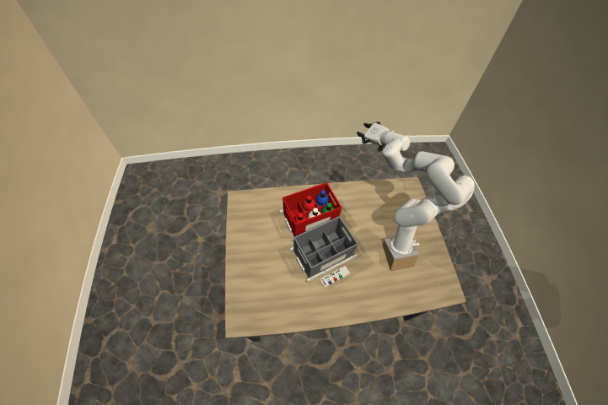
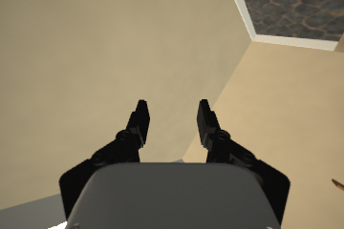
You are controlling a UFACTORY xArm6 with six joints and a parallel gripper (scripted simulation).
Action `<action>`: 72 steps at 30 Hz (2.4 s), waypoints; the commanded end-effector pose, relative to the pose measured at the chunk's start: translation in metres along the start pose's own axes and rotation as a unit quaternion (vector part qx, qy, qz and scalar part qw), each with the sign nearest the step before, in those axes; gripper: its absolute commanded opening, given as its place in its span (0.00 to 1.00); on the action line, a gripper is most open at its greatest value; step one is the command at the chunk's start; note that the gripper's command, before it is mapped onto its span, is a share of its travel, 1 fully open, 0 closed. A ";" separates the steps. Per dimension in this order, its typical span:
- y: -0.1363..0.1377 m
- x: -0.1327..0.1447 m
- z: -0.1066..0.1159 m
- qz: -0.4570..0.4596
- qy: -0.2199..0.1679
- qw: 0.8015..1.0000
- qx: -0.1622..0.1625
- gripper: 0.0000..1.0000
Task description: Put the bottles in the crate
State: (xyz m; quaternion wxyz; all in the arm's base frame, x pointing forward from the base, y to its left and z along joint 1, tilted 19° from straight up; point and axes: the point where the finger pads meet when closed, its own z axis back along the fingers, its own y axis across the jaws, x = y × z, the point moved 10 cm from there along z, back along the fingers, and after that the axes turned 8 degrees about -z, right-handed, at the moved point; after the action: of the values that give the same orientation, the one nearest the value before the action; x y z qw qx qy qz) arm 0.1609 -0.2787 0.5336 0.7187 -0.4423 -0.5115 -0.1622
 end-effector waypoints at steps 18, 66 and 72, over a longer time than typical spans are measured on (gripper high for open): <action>0.054 0.032 -0.028 0.038 -0.031 0.994 0.100 0.65; 0.187 0.096 -0.043 0.142 -0.077 0.935 0.315 0.65; 0.206 0.103 -0.040 0.150 -0.079 0.929 0.328 0.65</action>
State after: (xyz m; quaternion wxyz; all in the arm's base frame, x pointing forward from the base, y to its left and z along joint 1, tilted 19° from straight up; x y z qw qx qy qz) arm 0.3607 -0.1806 0.5228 0.7953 -0.2709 -0.5220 0.1468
